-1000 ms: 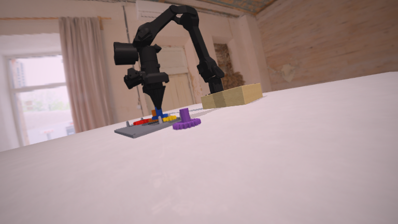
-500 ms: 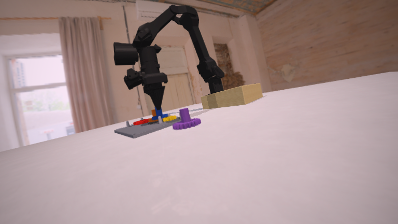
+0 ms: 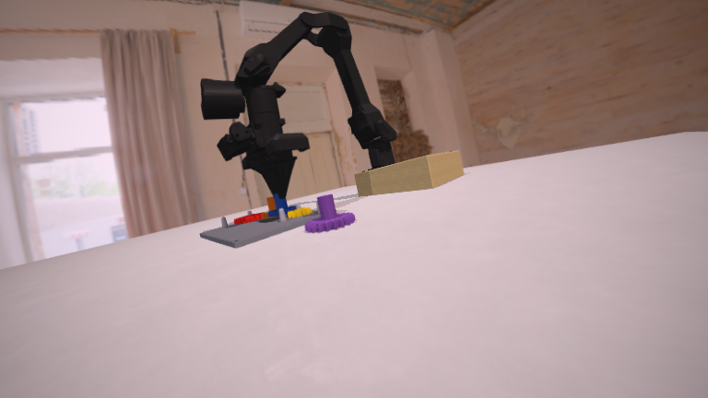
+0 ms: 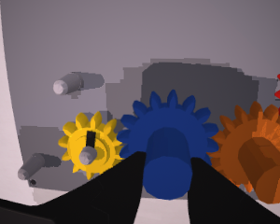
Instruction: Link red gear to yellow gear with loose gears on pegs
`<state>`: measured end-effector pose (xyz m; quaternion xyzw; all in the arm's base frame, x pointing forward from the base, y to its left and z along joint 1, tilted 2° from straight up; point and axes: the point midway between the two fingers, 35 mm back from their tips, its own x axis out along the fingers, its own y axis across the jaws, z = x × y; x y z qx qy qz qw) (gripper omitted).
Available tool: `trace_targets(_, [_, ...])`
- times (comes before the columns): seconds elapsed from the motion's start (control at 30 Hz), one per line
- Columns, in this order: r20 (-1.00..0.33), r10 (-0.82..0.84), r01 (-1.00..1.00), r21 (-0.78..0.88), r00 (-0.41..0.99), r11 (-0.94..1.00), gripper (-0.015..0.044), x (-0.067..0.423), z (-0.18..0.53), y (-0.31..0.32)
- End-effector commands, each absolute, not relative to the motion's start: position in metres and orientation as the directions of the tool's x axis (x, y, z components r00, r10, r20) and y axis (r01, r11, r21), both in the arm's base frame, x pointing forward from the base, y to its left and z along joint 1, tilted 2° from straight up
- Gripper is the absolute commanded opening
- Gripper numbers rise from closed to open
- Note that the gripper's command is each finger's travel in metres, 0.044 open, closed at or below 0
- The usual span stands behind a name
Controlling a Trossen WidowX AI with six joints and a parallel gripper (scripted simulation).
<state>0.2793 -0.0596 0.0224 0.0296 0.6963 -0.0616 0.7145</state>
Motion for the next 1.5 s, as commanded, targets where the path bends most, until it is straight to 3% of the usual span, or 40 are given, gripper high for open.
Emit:
trace_targets(0.0, [-0.999, -0.048, 0.109, -0.045, 0.023, 0.993, 0.0000, 0.280, 0.021, -0.060])
trace_targets(0.67, [-0.999, -0.048, 0.455, -0.032, 0.023, 0.890, 0.0000, 0.279, 0.018, -0.060])
trace_targets(0.9, [-0.999, -0.048, 0.457, -0.032, 0.023, 0.889, 0.0000, 0.280, 0.017, -0.060])
trace_targets(1.1, [-0.999, -0.048, 0.393, -0.035, 0.023, 0.919, 0.0140, 0.280, 0.019, -0.060])
trace_targets(1.47, [-0.999, -0.048, 0.297, -0.039, 0.023, 0.954, 0.0140, 0.279, 0.065, -0.057])
